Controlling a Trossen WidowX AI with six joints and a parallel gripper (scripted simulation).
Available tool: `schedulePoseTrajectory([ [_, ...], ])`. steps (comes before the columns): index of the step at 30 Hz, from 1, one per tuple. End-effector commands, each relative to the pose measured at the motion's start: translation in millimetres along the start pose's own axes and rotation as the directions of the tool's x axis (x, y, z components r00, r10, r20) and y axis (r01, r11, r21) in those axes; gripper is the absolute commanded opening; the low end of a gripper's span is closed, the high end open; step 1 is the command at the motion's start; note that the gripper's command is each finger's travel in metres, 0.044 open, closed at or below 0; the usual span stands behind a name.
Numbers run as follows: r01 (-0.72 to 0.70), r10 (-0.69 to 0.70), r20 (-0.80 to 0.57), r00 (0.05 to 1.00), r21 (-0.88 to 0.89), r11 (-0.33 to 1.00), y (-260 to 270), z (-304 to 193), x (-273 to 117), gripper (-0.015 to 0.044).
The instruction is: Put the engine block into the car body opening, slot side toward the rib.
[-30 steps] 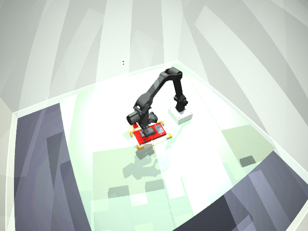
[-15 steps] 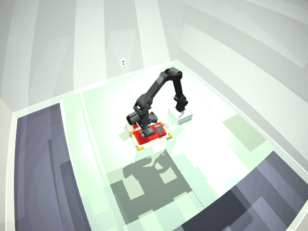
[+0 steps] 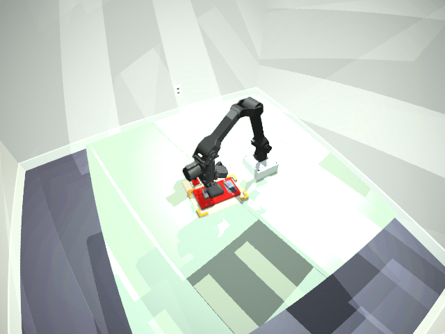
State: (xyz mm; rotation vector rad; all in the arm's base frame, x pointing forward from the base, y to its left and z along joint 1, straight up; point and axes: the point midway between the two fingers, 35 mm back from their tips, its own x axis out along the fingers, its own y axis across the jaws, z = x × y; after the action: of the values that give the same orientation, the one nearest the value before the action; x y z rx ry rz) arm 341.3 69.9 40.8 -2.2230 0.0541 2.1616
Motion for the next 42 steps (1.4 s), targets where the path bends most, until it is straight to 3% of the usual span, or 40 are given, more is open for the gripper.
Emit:
schedulePoseTrajectory([
  [1,-0.001,0.001,0.000,1.000,-0.003,1.000,0.1,0.0,0.9,0.0158],
  [42,-0.001,0.001,0.000,1.000,-0.004,1.000,0.4,0.1,3.2,0.0158],
])
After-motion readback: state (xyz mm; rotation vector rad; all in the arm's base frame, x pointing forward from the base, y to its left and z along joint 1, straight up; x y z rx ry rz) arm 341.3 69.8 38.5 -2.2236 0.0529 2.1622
